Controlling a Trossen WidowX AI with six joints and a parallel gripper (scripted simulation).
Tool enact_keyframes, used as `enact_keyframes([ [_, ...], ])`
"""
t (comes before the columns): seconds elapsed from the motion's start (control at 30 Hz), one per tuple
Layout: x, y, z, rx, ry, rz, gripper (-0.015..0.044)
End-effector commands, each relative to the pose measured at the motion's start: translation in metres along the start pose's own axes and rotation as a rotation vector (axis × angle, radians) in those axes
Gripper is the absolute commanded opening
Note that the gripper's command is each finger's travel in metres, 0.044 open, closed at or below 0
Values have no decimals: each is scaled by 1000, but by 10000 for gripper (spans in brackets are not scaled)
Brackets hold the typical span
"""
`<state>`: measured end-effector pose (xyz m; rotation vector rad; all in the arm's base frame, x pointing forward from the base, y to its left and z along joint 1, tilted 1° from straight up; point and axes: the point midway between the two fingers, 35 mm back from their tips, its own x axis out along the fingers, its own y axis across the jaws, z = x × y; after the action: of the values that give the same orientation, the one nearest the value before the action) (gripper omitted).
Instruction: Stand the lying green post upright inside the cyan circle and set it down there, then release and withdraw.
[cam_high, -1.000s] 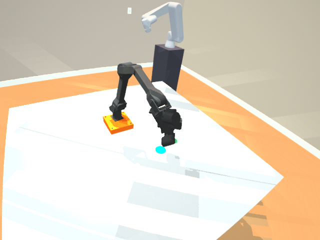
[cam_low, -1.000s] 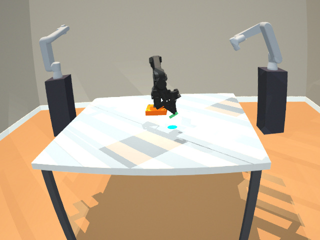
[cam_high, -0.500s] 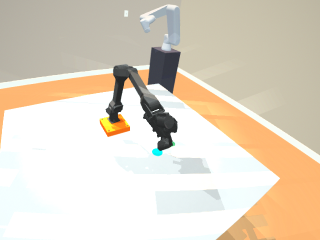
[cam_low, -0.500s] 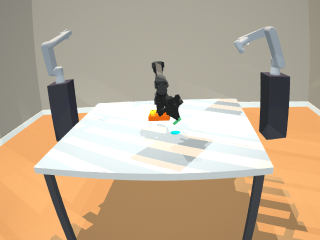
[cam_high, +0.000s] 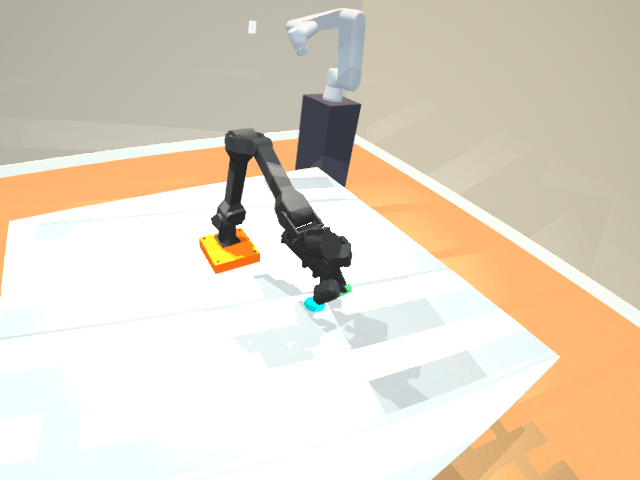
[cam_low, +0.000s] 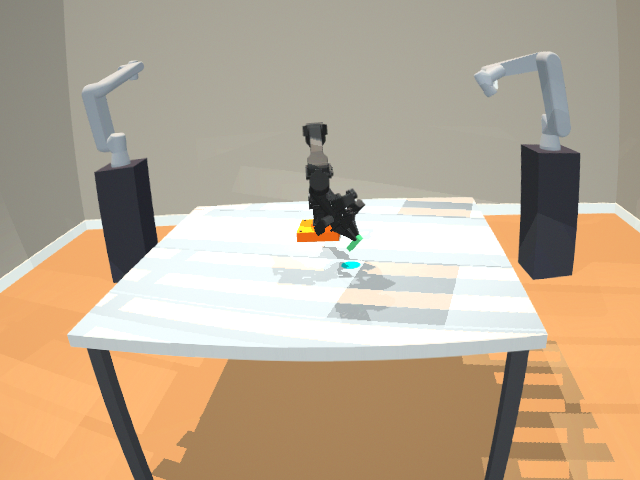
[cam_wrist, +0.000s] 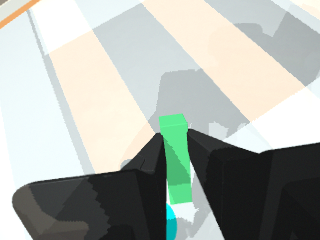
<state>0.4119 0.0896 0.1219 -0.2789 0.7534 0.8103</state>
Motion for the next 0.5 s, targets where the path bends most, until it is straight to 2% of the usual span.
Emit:
enact_keyframes([
  [0.0,-1,0,1,6,-27,4,23],
  [0.47,-3,-3,0,12,-117,13,23],
])
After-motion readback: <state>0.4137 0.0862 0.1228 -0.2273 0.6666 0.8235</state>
